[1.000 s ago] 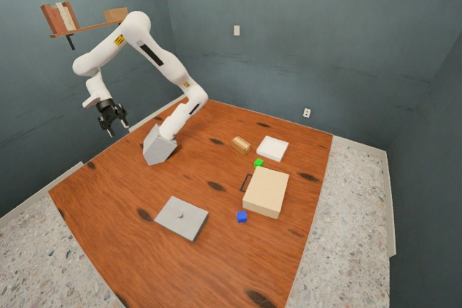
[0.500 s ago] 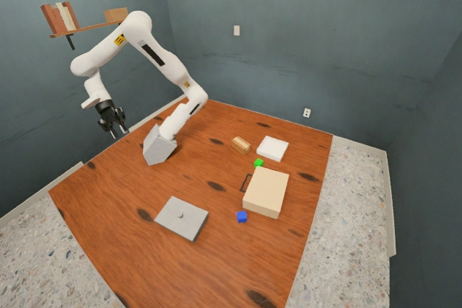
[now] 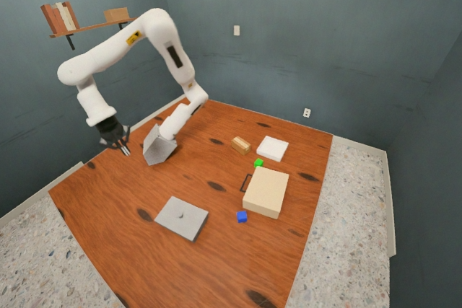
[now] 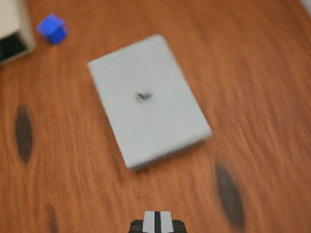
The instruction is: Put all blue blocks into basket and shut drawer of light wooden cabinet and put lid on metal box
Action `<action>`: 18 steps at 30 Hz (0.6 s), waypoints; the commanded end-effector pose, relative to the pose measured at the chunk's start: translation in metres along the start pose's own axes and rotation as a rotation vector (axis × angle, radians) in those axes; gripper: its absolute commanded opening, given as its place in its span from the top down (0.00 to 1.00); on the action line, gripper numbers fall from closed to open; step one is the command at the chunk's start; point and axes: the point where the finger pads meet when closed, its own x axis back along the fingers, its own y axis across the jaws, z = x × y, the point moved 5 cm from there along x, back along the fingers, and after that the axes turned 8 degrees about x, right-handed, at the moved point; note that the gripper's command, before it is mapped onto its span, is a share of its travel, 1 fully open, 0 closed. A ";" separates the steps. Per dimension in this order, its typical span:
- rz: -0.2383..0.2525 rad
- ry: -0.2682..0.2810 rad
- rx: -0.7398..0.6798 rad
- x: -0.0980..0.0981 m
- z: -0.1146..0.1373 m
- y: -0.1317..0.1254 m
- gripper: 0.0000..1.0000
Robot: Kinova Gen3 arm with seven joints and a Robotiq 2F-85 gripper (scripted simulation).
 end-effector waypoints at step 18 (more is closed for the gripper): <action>0.208 -0.291 1.331 -0.191 0.269 -0.076 0.90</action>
